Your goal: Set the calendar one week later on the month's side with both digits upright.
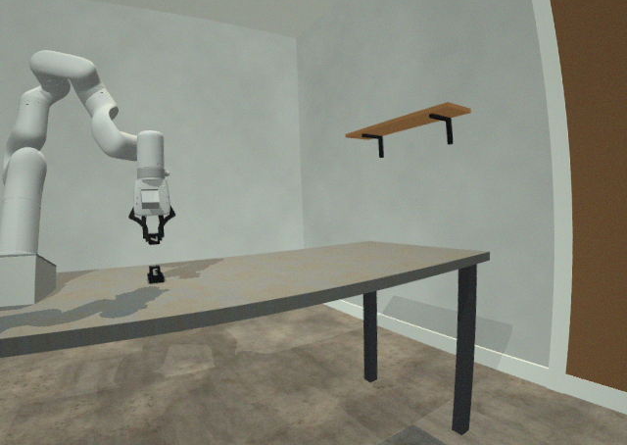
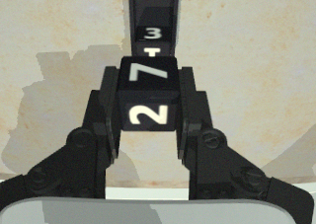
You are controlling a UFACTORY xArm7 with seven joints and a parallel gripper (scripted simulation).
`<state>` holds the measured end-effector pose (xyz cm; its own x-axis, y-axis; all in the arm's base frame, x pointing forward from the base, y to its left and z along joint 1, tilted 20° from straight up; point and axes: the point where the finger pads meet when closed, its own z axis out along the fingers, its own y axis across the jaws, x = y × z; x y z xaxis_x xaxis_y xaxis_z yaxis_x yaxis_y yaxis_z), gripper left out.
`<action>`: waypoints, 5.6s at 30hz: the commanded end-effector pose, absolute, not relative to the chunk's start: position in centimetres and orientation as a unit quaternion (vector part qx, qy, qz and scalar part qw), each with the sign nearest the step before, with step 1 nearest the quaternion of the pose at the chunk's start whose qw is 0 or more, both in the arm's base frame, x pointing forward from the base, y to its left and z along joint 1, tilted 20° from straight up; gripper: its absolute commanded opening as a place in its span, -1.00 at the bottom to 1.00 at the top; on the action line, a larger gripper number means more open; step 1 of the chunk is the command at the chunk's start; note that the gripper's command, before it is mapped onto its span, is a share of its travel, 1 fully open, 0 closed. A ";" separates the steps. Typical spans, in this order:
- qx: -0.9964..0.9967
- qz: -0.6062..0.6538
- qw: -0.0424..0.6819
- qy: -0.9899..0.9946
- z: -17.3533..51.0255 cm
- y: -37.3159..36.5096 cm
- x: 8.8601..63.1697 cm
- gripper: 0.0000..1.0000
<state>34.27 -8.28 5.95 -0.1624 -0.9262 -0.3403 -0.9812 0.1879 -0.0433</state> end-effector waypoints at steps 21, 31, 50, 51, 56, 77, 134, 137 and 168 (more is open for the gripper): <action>-0.467 0.121 0.123 0.867 6.4 -8.9 36.9 -0.47; -0.328 0.139 0.103 0.929 6.3 -9.4 39.0 -0.47; -0.047 0.162 0.058 0.984 6.0 -10.1 42.8 -0.47; -0.039 0.162 0.057 0.984 5.9 -10.1 42.9 -0.47; 0.032 0.166 0.045 0.985 5.8 -10.3 43.8 -0.47; 0.093 0.168 0.034 0.981 5.7 -10.4 44.6 -0.47; 0.093 0.168 0.034 0.981 -3.4 -7.3 45.5 -0.47; 0.093 0.168 0.034 0.981 -3.4 -7.3 45.5 -0.47; 0.093 0.168 0.034 0.981 -3.3 -7.3 45.7 -0.47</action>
<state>45.58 -7.16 -3.48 -0.9809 0.1920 -0.0324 0.1703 0.9264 0.3359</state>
